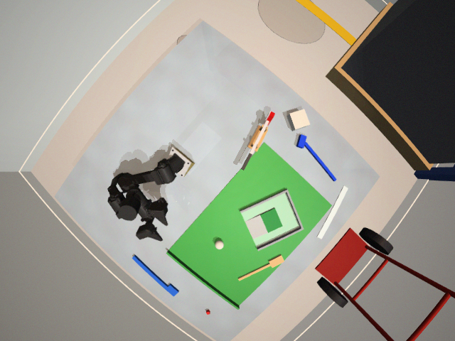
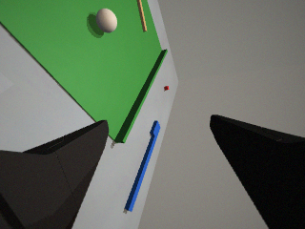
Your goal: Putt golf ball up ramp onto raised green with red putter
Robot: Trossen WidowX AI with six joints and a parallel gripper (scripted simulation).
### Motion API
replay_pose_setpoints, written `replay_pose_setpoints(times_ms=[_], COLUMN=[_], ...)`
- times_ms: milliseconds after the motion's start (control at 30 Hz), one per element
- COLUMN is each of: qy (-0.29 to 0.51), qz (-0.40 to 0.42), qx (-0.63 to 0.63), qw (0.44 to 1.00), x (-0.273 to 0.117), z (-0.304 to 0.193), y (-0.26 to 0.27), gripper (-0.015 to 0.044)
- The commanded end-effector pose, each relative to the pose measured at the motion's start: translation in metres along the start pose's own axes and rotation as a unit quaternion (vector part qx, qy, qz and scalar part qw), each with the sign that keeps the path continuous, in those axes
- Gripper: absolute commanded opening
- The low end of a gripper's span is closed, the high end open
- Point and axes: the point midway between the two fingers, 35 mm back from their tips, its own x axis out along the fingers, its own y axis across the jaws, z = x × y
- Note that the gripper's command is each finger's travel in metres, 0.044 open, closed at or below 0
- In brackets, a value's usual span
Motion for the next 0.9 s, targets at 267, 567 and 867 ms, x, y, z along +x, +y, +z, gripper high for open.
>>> replay_pose_setpoints(times_ms=[267,567,867], qy=[-0.091,-0.178,-0.228], qz=[0.048,0.141,0.237], qx=[-0.047,-0.089,-0.093], qw=[0.994,0.97,0.94], x=[0.001,-0.003,-0.01], z=[0.064,0.157,0.237], y=[-0.035,-0.046,-0.031], gripper=[0.044,0.044,0.044])
